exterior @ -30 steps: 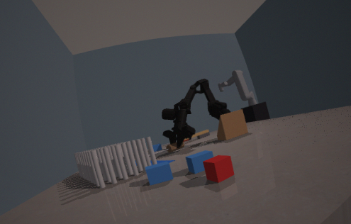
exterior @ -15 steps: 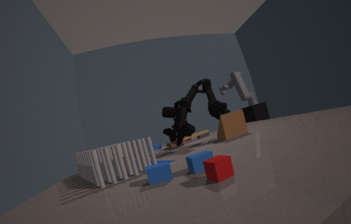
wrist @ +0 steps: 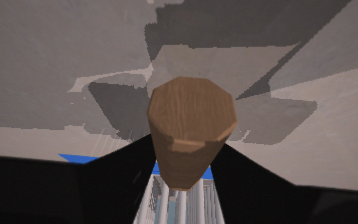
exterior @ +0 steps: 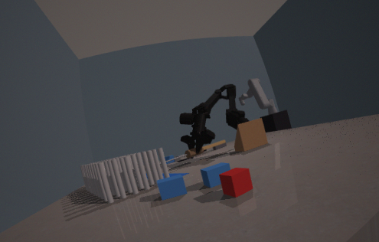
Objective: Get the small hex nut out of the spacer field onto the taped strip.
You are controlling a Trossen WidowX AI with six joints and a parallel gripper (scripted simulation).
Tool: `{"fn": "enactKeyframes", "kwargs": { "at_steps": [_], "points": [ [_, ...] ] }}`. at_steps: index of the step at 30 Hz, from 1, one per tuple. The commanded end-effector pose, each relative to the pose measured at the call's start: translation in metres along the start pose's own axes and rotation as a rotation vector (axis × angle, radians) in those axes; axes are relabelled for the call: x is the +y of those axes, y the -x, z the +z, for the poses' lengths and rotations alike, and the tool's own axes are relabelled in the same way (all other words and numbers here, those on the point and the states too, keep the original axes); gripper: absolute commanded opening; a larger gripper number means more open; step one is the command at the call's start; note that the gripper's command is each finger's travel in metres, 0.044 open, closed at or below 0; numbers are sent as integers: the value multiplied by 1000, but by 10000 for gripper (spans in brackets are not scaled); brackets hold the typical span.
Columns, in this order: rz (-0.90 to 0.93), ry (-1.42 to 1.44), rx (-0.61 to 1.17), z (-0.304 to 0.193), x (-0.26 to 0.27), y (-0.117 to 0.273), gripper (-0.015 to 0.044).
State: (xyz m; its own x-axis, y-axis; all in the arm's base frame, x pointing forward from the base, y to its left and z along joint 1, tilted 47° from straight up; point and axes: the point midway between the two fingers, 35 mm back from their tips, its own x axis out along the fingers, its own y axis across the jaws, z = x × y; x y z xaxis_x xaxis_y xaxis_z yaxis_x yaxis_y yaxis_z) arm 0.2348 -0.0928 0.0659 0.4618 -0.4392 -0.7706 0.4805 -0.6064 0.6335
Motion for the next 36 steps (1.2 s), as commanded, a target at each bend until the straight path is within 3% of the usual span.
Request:
{"fn": "enactKeyframes", "kwargs": {
  "at_steps": [1, 29, 36],
  "points": [
    [-3, -3, 9, -8, 2, 8, 0],
    [1, -7, 9, -74, 4, 101, 0],
    [-29, 180, 20, -81, -4, 89, 0]
  ]
}}
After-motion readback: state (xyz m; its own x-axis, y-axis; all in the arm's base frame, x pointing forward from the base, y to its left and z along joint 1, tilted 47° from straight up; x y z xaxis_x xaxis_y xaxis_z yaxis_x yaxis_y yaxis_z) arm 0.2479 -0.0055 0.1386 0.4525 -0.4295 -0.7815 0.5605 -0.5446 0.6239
